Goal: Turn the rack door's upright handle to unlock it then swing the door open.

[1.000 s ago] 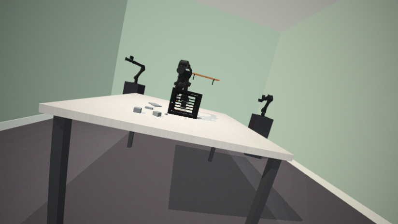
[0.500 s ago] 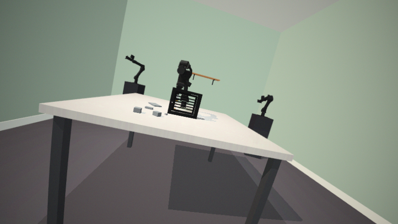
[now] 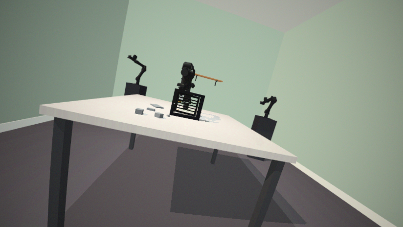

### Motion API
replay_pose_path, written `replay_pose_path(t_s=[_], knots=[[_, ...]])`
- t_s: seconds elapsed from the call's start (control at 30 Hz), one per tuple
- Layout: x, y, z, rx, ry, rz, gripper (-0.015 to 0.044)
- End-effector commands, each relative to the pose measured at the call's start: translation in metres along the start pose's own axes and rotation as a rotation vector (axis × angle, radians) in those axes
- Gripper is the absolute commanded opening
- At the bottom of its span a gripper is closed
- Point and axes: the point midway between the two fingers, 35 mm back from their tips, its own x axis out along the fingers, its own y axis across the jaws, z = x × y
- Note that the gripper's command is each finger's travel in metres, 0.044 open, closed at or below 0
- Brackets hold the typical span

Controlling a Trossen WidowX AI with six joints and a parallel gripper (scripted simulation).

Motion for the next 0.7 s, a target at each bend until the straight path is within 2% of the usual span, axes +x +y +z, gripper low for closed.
replay_pose_path(t_s=[0.0, 0.67], knots=[[0.001, 0.005, 0.003, 0.08, -0.006, -0.007, 0.0027], [0.002, 0.051, 0.022, 0.409, -0.008, -0.002, 0.0027]])
